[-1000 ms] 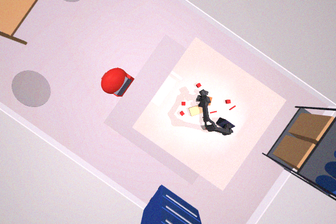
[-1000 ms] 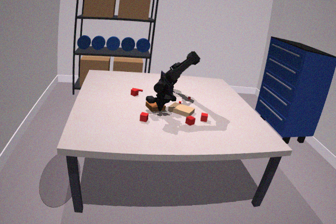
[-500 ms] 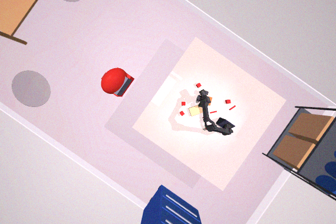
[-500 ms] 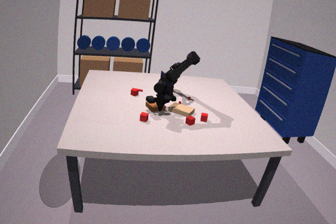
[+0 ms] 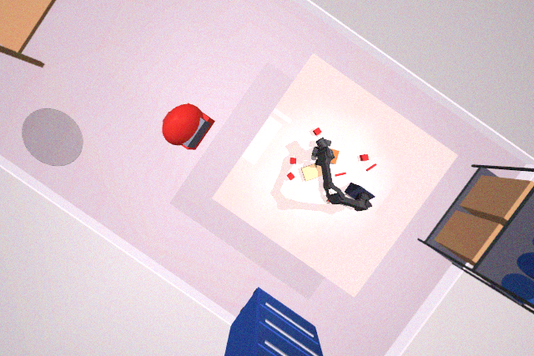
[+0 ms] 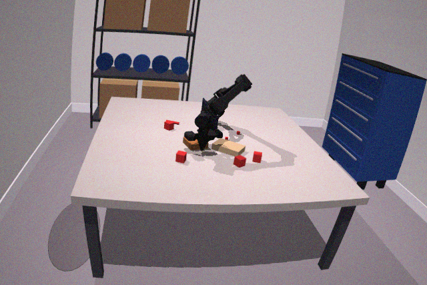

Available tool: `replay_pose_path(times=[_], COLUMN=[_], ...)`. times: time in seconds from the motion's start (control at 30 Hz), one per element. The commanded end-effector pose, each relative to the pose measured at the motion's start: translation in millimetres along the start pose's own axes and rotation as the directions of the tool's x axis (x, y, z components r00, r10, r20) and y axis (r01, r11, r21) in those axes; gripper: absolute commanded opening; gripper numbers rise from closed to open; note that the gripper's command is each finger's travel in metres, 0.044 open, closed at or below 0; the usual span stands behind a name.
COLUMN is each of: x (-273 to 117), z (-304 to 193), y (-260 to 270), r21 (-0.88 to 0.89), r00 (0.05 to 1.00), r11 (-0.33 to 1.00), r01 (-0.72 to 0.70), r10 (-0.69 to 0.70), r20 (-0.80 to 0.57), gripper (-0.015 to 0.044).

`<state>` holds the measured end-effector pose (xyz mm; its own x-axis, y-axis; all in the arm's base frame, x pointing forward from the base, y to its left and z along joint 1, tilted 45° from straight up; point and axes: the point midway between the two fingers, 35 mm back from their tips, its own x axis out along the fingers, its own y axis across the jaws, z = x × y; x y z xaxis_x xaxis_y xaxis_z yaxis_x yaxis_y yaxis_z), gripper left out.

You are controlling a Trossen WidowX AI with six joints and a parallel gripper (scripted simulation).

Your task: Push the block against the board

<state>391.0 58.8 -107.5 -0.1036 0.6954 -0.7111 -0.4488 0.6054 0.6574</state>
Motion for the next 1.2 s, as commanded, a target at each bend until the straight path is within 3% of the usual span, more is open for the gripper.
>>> replay_pose_path(times=[0.0, 0.53, 0.7, 0.93, 1.17], x=[0, 0, -52, -56, -56], z=[9, 33, 27, 27, 18], y=[0, 2, 0, 0, -12], r21=[-0.002, -0.002, -0.003, 0.004, 0.222], r00=[1.000, 1.000, 1.000, 1.000, 1.000], r11=[1.000, 1.000, 1.000, 1.000, 0.975], r01=[0.001, 0.001, 0.004, 0.003, 0.005], r10=[-0.001, -0.001, -0.004, -0.003, -0.006], r20=[0.001, 0.002, 0.000, 0.001, 0.001], gripper=[0.0000, 0.0000, 0.0000, 0.0000, 0.0000])
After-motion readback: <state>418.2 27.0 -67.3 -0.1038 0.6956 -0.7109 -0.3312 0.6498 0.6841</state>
